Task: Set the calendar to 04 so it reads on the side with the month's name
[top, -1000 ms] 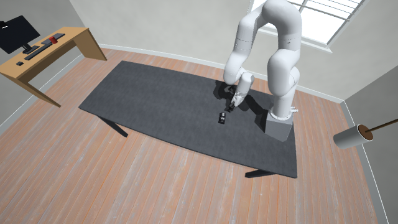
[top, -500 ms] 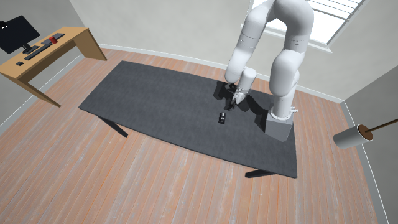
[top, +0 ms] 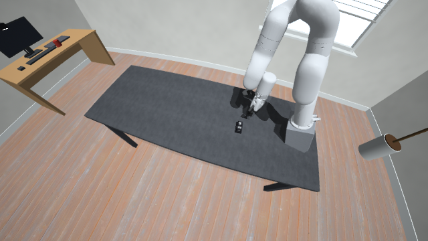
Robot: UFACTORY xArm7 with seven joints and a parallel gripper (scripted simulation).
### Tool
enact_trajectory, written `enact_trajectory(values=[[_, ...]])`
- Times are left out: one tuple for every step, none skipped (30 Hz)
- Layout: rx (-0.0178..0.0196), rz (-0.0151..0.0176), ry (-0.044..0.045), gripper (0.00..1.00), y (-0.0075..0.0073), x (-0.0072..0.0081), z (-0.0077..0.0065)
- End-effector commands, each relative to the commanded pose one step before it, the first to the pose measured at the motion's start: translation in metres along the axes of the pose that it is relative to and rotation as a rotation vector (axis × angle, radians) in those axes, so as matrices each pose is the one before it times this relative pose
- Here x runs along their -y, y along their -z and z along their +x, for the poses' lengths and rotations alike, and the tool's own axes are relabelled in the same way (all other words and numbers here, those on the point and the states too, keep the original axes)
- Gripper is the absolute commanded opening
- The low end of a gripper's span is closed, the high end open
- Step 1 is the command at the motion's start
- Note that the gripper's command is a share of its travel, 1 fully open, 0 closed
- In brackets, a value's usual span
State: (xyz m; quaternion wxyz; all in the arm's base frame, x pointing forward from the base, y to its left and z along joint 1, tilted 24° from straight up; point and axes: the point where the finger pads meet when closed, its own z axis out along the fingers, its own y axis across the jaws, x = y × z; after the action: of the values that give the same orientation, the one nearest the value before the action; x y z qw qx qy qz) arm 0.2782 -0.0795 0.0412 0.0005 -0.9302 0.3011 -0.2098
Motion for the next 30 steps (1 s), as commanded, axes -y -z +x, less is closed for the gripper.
enact_trajectory(values=[[-0.00075,0.00307,0.00003,1.00,0.00033,0.00010,0.00069],[0.00000,0.00000,0.00000,1.00,0.00000,0.00000,0.00000],[0.00000,0.00000,0.00000,1.00,0.00000,0.00000,0.00000],[-0.00011,-0.00181,0.00305,1.00,-0.00005,0.00019,-0.00011],[0.00173,0.00057,0.01875,1.00,0.00008,0.00068,-0.00029],[0.00408,0.00138,0.04542,1.00,0.00020,0.00164,-0.00064],[0.00666,0.00236,0.07820,1.00,0.00036,0.00283,-0.00088],[0.00425,0.00157,0.05293,1.00,0.00024,0.00192,-0.00038],[0.00288,0.00109,0.03749,1.00,0.00017,0.00136,-0.00016],[0.00168,0.00064,0.02249,1.00,0.00011,0.00081,-0.00005],[0.00550,0.00216,0.07759,1.00,0.00038,0.00278,-0.00003],[0.00298,0.00119,0.04491,1.00,0.00022,0.00158,0.00016],[0.00150,0.00060,0.02352,1.00,0.00012,0.00082,0.00014],[0.00412,0.00167,0.06824,1.00,0.00035,0.00234,0.00053],[0.00270,0.00109,0.04822,1.00,0.00026,0.00161,0.00055],[0.00239,0.00096,0.04545,1.00,0.00025,0.00147,0.00064],[0.00064,0.00025,0.01272,1.00,0.00007,0.00040,0.00021],[0.00000,0.00000,0.00000,1.00,0.00000,0.00000,0.00000],[0.00000,0.00000,0.00000,1.00,0.00000,0.00000,0.00000],[0.00673,0.00252,0.15045,1.00,0.00089,0.00466,0.00282],[0.00054,0.00018,0.01366,1.00,0.00009,0.00037,0.00034],[0.00067,0.00021,0.01769,1.00,0.00011,0.00047,0.00046],[0.00054,0.00016,0.01466,1.00,0.00009,0.00038,0.00039],[0.00278,0.00071,0.08206,1.00,0.00055,0.00210,0.00235],[0.00137,0.00023,0.04597,1.00,0.00032,0.00105,0.00149],[0.00114,0.00010,0.04223,1.00,0.00031,0.00089,0.00146],[0.00098,-0.00001,0.03965,1.00,0.00030,0.00076,0.00145],[0.00124,-0.00020,0.05692,1.00,0.00044,0.00100,0.00221],[0.00093,-0.00036,0.04914,1.00,0.00040,0.00074,0.00203],[0.00078,-0.00052,0.04726,1.00,0.00040,0.00060,0.00206]])
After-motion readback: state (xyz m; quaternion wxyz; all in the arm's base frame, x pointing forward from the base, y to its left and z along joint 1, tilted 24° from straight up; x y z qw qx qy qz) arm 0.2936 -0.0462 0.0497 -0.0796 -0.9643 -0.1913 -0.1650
